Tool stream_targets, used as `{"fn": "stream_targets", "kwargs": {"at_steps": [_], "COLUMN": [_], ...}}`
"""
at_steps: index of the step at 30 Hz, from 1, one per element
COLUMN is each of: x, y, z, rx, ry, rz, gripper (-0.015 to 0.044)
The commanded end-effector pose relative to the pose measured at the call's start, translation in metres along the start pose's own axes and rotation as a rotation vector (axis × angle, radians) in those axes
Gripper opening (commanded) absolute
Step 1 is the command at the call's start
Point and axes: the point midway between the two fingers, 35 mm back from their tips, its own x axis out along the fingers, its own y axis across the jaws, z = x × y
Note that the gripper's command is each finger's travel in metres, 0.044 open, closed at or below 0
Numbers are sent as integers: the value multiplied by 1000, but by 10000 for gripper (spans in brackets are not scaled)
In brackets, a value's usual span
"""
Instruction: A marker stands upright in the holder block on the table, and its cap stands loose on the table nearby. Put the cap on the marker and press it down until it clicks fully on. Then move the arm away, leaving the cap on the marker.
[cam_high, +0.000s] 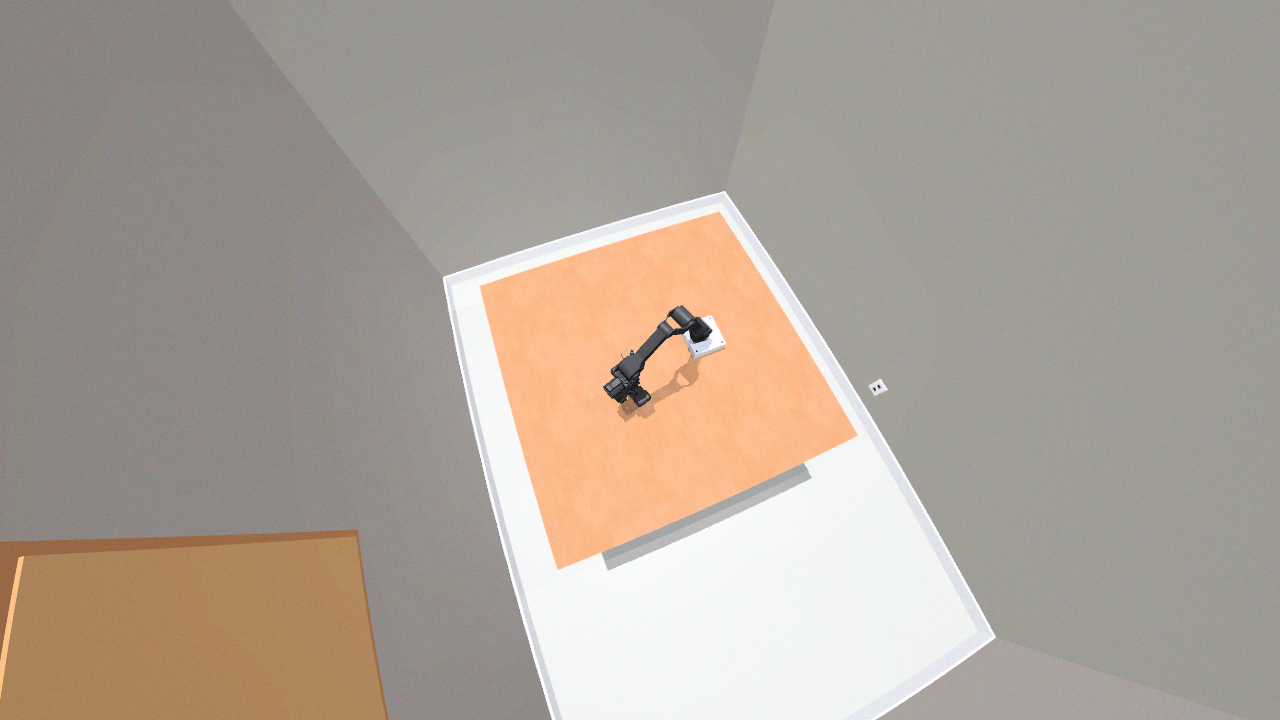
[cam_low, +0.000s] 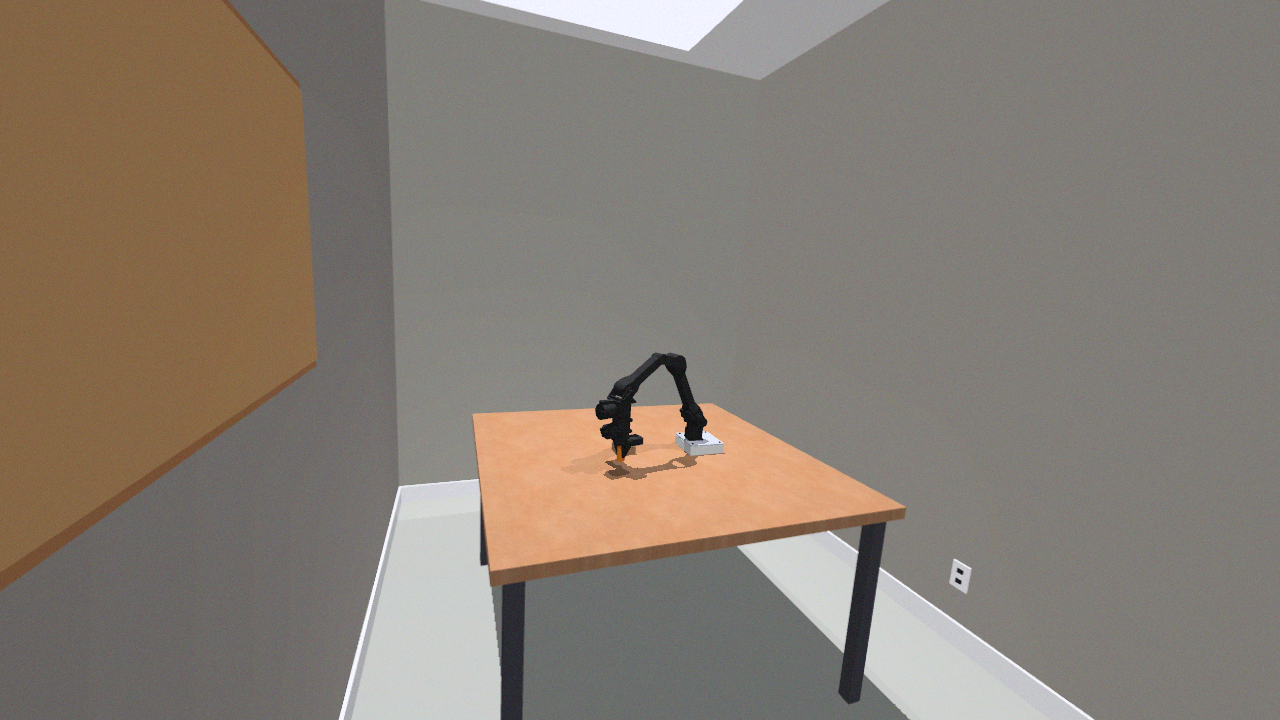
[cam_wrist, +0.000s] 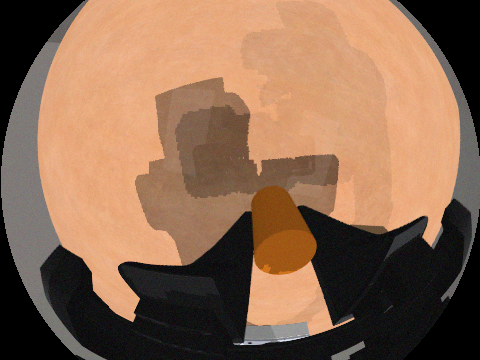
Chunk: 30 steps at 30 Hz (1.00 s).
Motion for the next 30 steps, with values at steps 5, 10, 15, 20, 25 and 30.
{"fn": "stream_targets", "kwargs": {"at_steps": [5,10,15,20,25,30], "x": [-30,-35,-43,-51,-59,-66], "y": [0,0,-18,-38,-56,-73], "z": [1,0,-9,-20,-32,-46], "rx": [1,1,1,1,1,1], "ry": [-9,-9,-8,-7,-6,-5], "rz": [5,5,3,0,-2,-3], "gripper": [0,0,0,0,0,0]}}
